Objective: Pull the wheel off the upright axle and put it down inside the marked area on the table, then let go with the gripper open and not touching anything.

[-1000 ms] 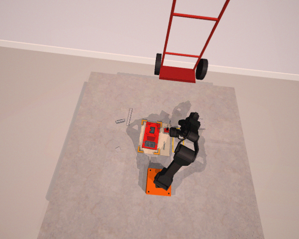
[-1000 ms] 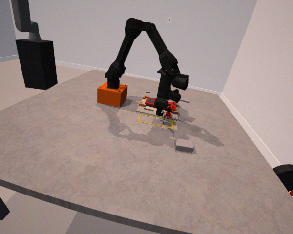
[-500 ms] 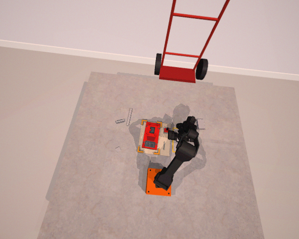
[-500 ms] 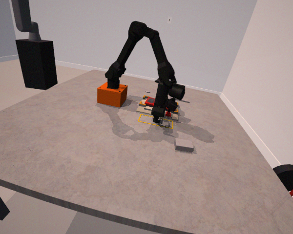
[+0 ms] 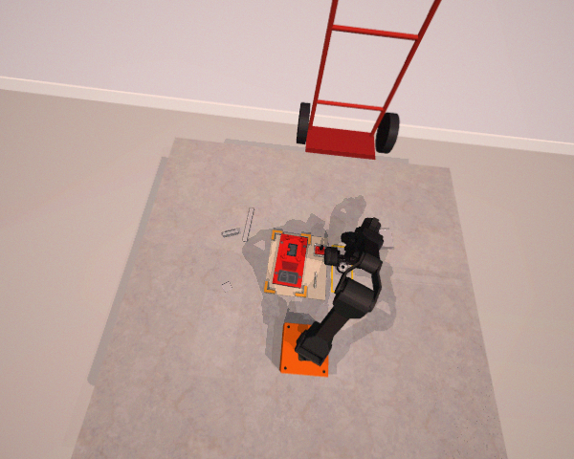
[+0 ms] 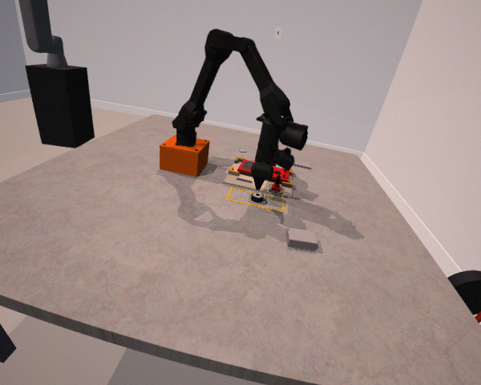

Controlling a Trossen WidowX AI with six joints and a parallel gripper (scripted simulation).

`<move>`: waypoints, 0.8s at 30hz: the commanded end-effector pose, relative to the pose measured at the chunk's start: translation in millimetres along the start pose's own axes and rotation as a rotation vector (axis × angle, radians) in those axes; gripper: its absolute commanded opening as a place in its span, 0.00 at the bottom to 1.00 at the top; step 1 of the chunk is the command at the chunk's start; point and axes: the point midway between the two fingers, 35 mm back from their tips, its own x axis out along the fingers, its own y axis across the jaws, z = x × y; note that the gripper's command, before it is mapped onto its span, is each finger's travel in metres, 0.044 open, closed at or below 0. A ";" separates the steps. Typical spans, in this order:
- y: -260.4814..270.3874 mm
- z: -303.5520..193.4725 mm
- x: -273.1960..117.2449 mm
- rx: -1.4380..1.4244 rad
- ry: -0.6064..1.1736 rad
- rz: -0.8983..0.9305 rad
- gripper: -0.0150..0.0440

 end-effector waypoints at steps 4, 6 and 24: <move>1.2 -2.5 -13.7 0.000 -0.013 -0.006 0.85; 7.5 -16.9 -25.8 -0.001 -0.012 -0.006 0.94; 35.3 -80.6 -61.2 -0.003 -0.005 -0.007 1.00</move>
